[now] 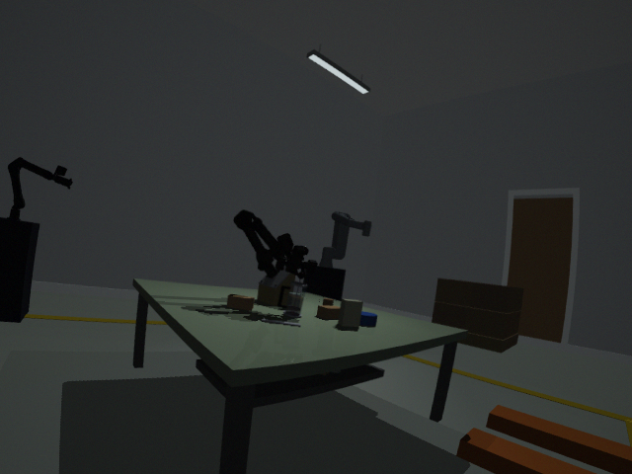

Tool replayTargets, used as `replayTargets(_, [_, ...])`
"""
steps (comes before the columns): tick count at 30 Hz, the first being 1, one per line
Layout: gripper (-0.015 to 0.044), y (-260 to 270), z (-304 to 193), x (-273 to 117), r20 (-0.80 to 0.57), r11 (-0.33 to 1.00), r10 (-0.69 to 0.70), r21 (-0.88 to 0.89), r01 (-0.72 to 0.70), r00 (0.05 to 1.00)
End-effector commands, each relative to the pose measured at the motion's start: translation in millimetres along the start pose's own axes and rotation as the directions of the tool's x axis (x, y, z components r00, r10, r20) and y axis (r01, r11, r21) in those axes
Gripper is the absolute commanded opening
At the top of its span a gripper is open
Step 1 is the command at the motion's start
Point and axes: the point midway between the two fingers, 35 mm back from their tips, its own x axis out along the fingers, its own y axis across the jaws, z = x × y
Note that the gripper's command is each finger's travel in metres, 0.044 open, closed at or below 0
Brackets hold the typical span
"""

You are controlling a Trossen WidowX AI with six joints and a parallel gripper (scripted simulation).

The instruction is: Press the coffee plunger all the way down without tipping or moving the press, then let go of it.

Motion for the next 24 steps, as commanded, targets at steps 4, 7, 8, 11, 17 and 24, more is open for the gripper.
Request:
replayTargets(4, [0.0128, 0.0, -7.6, 4.2, -0.023, 1.0, -0.004, -0.02, 0.003, 1.0])
replayTargets(7, [0.0128, 0.2, -7.3, 4.4, -0.023, 1.0, -0.004, -0.02, 0.004, 1.0])
replayTargets(8, [0.0128, 0.3, -7.2, 4.5, -0.023, 1.0, -0.004, -0.02, 0.004, 1.0])
replayTargets(11, [0.0128, 0.4, -6.5, 4.4, -0.023, 1.0, -0.004, -0.02, 0.004, 1.0])
replayTargets(17, [0.0128, 1.0, -5.9, 5.0, -0.023, 1.0, -0.004, -0.02, 0.004, 1.0])
replayTargets(24, [0.0128, 1.5, -2.4, 4.1, -0.01, 1.0, -0.002, -0.009, 0.001, 1.0])
